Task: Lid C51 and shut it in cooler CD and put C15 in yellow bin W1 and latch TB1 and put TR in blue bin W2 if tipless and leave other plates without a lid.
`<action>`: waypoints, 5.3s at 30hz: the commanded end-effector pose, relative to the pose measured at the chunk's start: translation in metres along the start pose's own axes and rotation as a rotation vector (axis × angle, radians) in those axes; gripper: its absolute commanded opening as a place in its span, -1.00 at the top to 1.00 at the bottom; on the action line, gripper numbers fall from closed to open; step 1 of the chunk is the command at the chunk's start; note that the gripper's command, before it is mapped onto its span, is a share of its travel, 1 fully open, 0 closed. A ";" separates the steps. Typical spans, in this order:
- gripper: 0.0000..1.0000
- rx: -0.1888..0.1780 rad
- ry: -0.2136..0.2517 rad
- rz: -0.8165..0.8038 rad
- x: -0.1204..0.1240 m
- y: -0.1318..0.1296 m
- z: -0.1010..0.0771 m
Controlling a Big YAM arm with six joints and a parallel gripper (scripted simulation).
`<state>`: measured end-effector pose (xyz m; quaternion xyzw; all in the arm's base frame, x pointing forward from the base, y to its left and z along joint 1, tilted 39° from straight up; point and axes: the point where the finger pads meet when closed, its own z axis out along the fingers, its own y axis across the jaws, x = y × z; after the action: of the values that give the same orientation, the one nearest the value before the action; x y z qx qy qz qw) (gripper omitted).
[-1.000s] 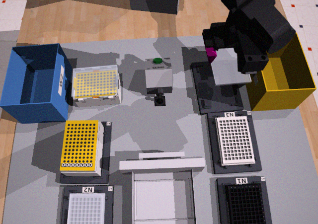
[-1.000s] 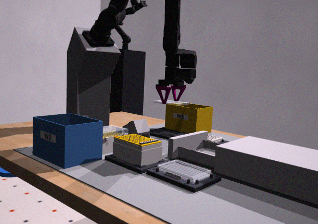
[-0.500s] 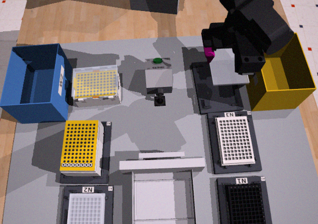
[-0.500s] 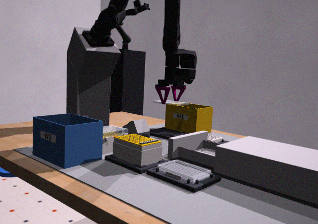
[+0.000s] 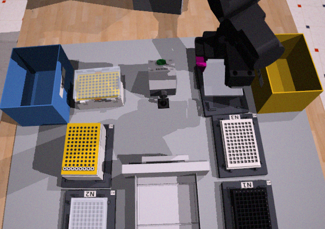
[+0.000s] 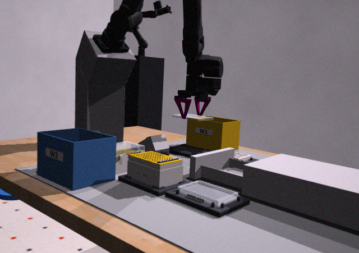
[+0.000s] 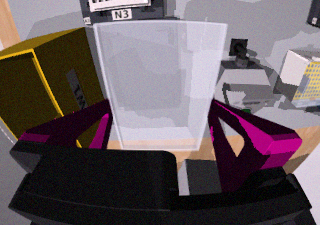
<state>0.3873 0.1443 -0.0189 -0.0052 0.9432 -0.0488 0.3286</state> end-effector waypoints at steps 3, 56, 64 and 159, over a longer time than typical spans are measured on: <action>1.00 -0.003 -0.025 -0.011 -0.020 -0.006 -0.005; 1.00 0.000 -0.039 -0.012 -0.117 -0.094 -0.010; 1.00 0.001 -0.038 -0.013 -0.132 -0.109 -0.010; 1.00 0.008 -0.028 -0.019 -0.292 -0.265 -0.007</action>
<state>0.5915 -0.0938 0.1717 -0.0102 0.9435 -0.0483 0.3277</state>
